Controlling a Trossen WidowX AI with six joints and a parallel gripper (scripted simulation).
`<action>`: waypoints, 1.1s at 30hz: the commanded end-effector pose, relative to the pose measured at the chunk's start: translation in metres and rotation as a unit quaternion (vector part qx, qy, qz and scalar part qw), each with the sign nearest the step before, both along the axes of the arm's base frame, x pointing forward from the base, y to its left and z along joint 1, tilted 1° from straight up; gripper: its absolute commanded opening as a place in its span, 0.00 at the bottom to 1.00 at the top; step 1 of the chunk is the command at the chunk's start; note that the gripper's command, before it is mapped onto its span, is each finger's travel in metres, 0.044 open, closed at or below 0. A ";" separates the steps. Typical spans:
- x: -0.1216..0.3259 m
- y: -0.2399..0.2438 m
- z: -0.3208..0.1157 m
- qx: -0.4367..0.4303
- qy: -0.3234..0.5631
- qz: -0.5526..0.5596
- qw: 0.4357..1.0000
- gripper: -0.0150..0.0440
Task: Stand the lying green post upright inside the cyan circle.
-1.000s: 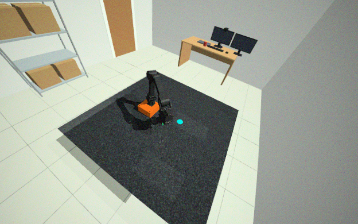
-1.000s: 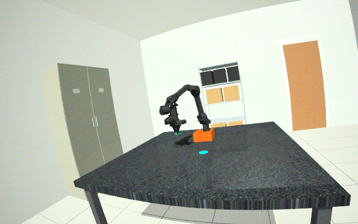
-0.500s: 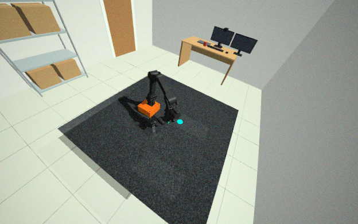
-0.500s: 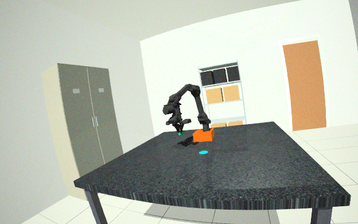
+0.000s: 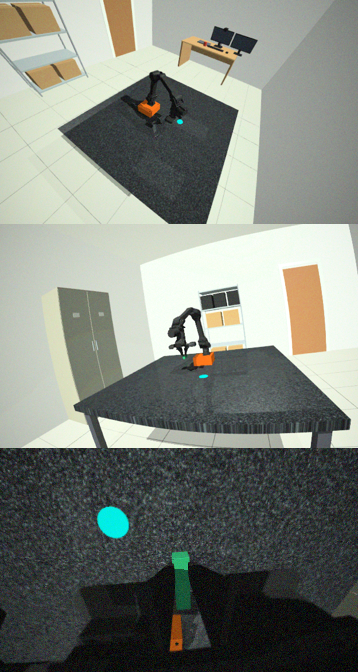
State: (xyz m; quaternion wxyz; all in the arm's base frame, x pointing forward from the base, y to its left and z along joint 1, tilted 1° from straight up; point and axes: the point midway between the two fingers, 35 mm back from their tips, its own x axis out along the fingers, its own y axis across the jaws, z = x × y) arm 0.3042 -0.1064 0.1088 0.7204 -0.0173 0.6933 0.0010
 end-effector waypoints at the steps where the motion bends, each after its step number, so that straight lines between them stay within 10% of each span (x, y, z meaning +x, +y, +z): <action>1: 0.005 0.010 0.000 -0.003 0.003 0.033 0.999 0.29; 33: 0.033 0.110 0.007 -0.009 0.007 0.308 0.951 0.29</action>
